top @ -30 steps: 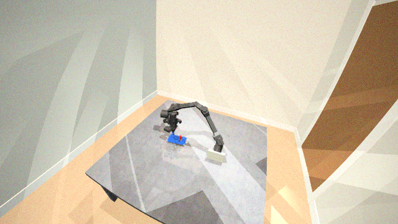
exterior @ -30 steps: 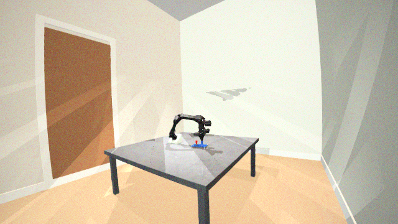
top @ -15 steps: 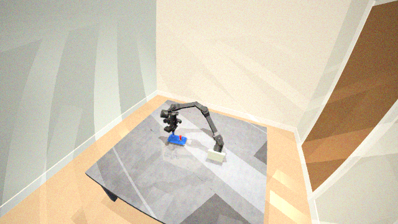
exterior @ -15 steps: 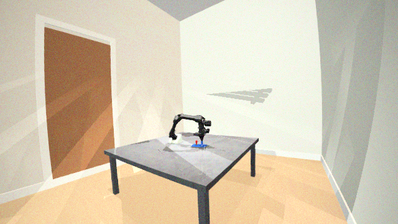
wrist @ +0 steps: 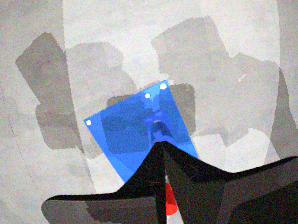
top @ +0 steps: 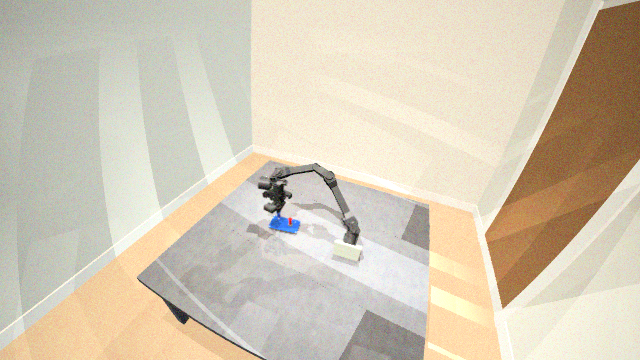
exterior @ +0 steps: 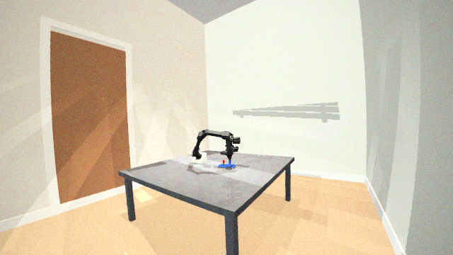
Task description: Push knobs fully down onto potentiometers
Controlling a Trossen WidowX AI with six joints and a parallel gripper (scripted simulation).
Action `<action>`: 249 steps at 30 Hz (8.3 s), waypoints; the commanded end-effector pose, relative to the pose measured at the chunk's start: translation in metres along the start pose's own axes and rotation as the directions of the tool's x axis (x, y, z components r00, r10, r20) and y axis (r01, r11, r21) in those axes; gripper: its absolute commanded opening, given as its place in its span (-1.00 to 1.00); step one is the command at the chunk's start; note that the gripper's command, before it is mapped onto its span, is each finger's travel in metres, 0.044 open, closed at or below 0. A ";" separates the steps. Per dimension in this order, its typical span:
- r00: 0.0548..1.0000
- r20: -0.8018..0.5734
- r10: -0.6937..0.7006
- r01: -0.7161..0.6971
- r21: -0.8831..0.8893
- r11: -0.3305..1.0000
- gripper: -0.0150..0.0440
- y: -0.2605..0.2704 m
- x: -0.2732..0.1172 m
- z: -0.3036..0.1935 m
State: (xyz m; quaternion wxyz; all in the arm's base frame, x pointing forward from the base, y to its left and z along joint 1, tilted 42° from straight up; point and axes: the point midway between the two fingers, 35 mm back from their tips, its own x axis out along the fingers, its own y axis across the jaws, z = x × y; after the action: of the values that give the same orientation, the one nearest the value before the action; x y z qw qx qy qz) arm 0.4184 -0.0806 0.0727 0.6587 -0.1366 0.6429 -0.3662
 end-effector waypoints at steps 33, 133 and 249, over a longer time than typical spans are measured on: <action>1.000 -0.003 -0.009 0.009 0.005 1.000 -0.49 -0.003 0.011 0.001; 1.000 -0.003 -0.010 0.010 0.006 1.000 -0.49 -0.004 0.029 0.001; 1.000 -0.003 -0.010 0.010 0.006 1.000 -0.49 -0.004 0.037 0.001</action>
State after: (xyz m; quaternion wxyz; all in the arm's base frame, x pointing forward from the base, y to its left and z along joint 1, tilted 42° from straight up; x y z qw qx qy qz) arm 0.4162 -0.0876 0.0620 0.6680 -0.1431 0.6382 -0.3549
